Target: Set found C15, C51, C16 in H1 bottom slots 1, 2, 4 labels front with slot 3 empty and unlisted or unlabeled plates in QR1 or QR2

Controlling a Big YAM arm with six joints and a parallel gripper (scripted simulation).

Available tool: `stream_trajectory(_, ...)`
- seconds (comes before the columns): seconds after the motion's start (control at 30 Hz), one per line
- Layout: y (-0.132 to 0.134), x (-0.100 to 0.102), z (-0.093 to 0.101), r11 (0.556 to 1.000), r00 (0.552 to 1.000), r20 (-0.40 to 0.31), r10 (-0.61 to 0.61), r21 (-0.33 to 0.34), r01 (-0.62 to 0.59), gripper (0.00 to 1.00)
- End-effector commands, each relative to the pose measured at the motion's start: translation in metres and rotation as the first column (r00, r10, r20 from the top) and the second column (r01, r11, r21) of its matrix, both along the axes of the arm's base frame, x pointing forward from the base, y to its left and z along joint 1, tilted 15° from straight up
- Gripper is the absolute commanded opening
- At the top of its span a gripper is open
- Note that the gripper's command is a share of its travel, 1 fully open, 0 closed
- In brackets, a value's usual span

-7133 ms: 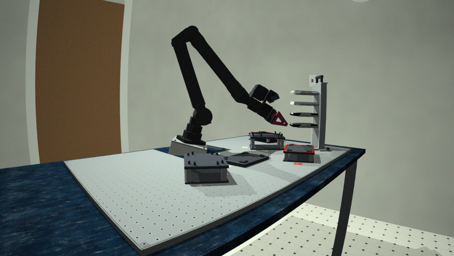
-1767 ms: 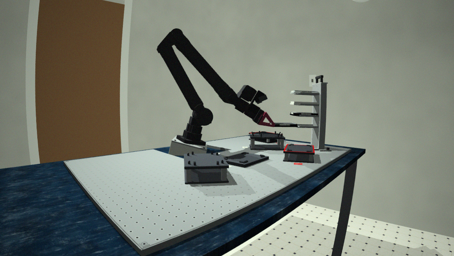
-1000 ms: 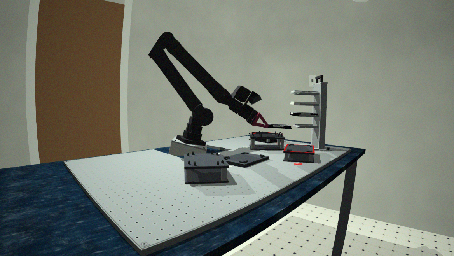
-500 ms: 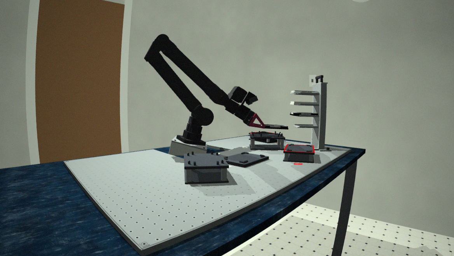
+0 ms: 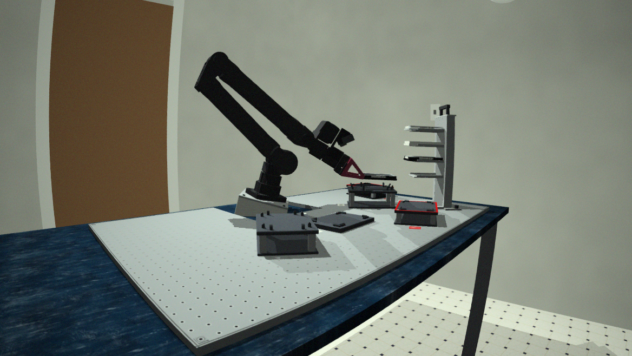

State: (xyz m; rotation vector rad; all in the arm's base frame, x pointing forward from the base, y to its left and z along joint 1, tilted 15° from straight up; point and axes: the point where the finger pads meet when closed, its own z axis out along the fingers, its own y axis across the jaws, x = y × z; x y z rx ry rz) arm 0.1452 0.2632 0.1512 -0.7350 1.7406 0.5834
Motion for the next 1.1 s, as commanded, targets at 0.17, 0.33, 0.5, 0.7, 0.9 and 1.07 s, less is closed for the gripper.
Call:
stream_trajectory(0.17,-0.004,-0.009,0.004,1.0,1.0,-0.004,0.006,0.029,-0.006,0.86)
stream_trajectory(0.33,0.001,-0.009,0.02,0.998,1.0,0.001,0.006,0.061,-0.006,0.86)
stream_trajectory(0.5,-0.002,-0.008,0.003,0.999,1.0,0.001,0.002,0.041,-0.002,0.86)
stream_trajectory(0.7,-0.002,-0.007,0.001,0.999,1.0,0.003,-0.002,0.042,0.001,0.86)
stream_trajectory(0.9,-0.002,-0.006,-0.001,0.999,1.0,0.003,-0.004,0.042,0.004,0.86)
stream_trajectory(1.07,-0.002,-0.005,-0.004,0.999,1.0,0.004,-0.006,0.04,0.006,0.86)
